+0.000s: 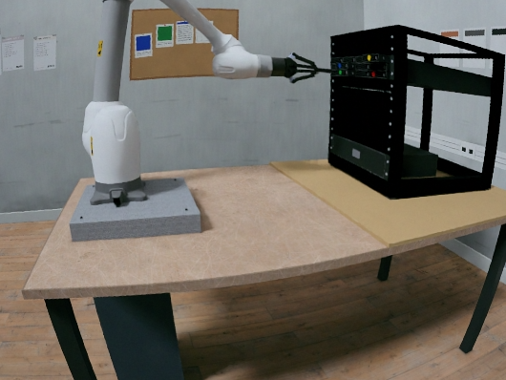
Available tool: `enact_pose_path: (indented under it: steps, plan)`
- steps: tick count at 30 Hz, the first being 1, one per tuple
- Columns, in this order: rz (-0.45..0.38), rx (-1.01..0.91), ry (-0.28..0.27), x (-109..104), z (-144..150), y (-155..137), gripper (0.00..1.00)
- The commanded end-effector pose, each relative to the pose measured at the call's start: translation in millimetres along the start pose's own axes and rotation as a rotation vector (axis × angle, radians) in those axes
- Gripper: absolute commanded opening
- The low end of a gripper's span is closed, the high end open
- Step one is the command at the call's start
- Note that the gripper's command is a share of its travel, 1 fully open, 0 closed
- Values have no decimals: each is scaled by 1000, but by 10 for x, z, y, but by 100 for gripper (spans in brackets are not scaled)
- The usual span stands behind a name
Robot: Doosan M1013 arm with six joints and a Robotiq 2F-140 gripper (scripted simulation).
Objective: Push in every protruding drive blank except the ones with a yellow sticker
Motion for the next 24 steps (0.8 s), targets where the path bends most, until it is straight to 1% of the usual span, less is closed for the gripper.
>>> enact_pose_path:
  steps: [1, 4, 9, 11, 24]
  plan:
    - [-1, -1, -4, 30, 14, 32, 10]
    - [-1, -1, -4, 71, 14, 32, 10]
    - [-1, -1, -4, 340, 15, 31, 10]
    - [-1, -1, -4, 408, 16, 31, 10]
    - [-1, -1, -4, 422, 16, 31, 10]
Point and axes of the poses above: the point where the finger pads meet when closed, its own x axis out along the fingers, its own z axis across the jaws, y = z × x, the point moved 7 cm from there along -x, back along the fingers, and after that the axes turned 2 degrees about x, right-handed, at the moved point
